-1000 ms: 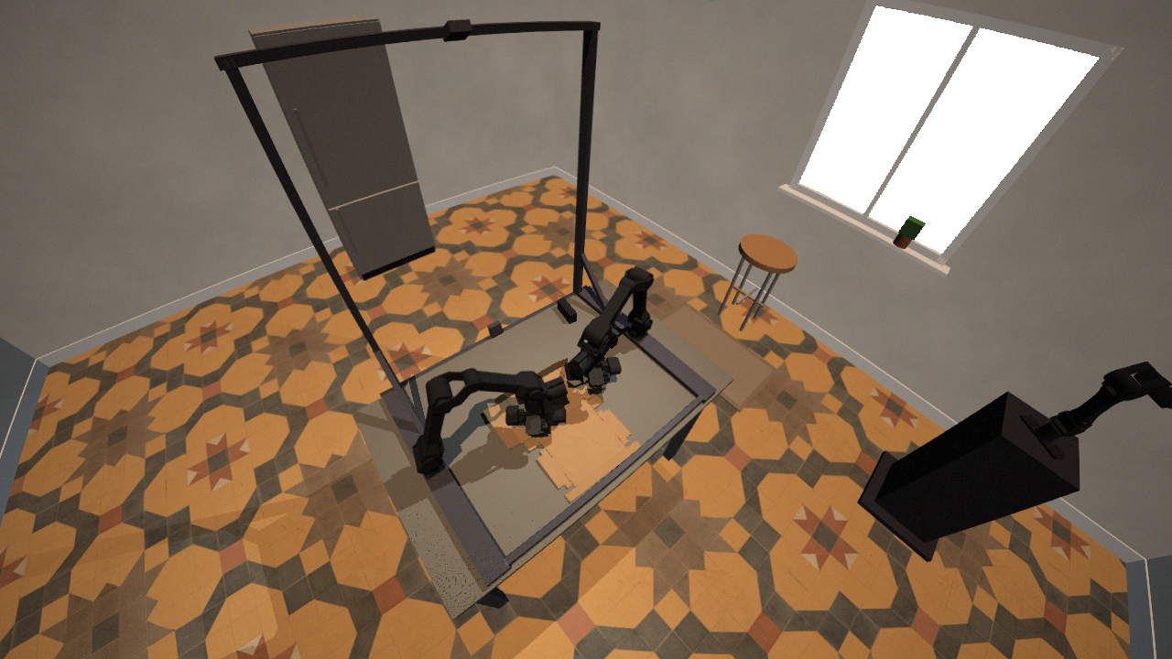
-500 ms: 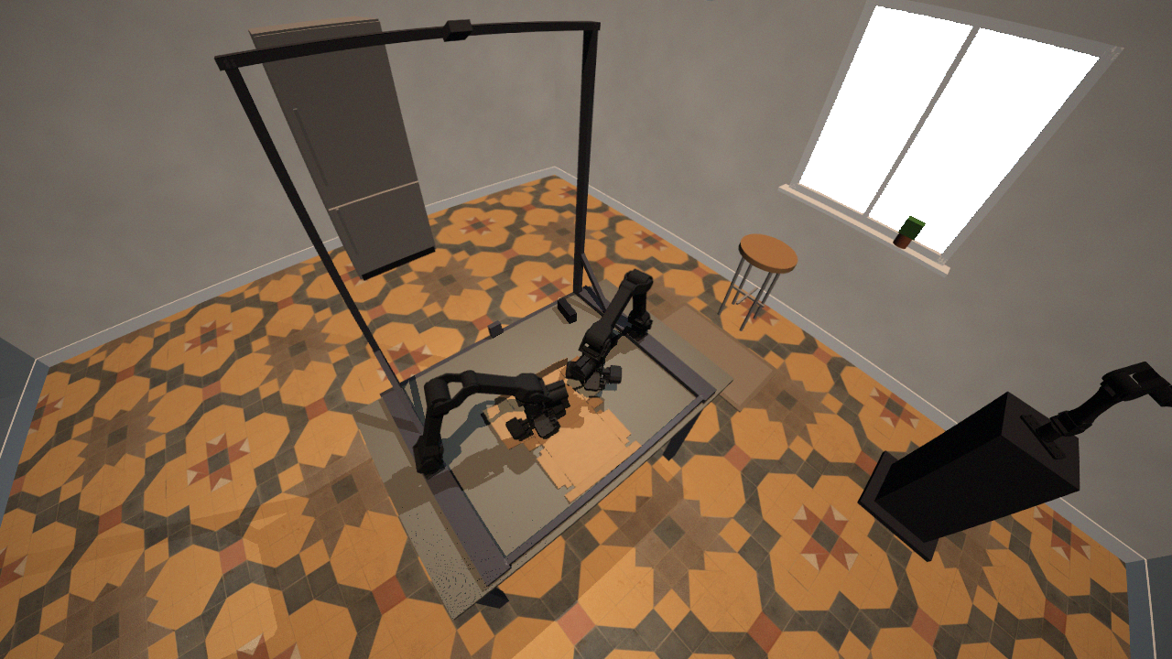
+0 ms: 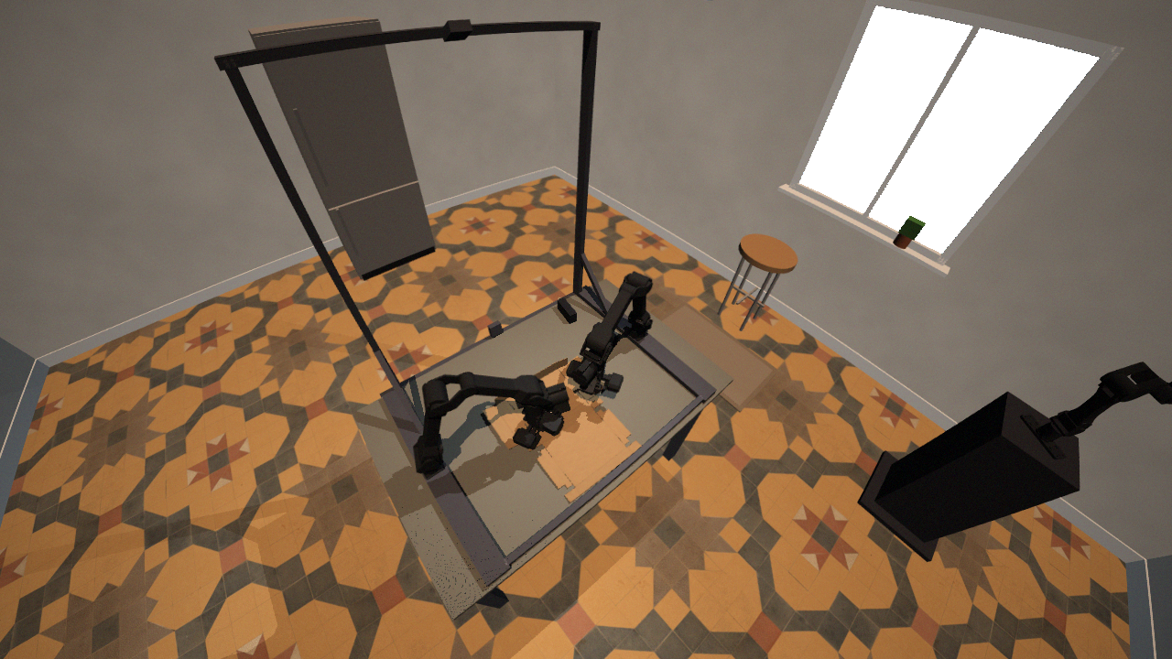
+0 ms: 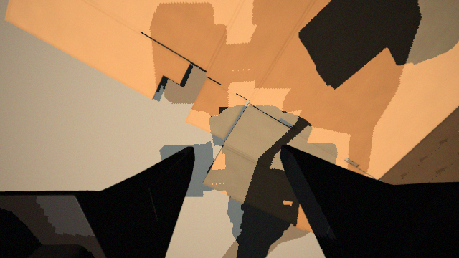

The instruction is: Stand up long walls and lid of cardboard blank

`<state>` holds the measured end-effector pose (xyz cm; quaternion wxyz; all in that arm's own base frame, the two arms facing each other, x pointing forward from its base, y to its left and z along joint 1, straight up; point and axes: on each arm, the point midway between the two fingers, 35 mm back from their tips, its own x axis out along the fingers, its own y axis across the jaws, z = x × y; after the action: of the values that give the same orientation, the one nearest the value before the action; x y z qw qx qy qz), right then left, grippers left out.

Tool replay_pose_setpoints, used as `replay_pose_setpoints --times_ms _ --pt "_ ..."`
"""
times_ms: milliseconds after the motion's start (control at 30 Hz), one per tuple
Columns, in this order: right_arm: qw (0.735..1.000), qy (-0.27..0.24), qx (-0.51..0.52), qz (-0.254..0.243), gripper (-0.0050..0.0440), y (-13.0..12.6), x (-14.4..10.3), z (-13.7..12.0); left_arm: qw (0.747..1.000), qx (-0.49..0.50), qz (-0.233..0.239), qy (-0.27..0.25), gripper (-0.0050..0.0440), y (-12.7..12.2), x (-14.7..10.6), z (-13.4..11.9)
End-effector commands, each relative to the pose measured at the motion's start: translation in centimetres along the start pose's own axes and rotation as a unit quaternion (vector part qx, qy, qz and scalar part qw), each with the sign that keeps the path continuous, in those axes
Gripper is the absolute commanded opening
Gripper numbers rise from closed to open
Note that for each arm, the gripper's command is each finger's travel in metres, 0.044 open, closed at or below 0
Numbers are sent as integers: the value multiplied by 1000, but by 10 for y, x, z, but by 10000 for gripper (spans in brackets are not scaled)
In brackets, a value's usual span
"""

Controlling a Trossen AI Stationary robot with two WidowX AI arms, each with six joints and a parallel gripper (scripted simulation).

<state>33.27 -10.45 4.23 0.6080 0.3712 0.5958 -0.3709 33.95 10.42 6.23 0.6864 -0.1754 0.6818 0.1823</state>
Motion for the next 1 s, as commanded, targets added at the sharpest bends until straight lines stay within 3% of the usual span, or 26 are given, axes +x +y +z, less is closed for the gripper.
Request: replay_pose_setpoints --times_ms 0,433,500,800,967 --pt "995 -6 -100 7 301 -3 -10 5 999 50 -4 -8 302 2 -5 9" --pt "940 -4 -340 3 301 -13 -17 9 986 169 -3 -8 302 10 -3 19" --pt "940 -4 -340 3 301 -13 -17 9 986 169 -3 -8 302 10 -3 19" --pt "857 -2 -516 1 301 -20 -21 11 969 249 -2 -9 302 15 -2 26" --pt "850 -2 -527 1 301 -21 -21 11 967 255 -2 -9 302 15 -2 26"
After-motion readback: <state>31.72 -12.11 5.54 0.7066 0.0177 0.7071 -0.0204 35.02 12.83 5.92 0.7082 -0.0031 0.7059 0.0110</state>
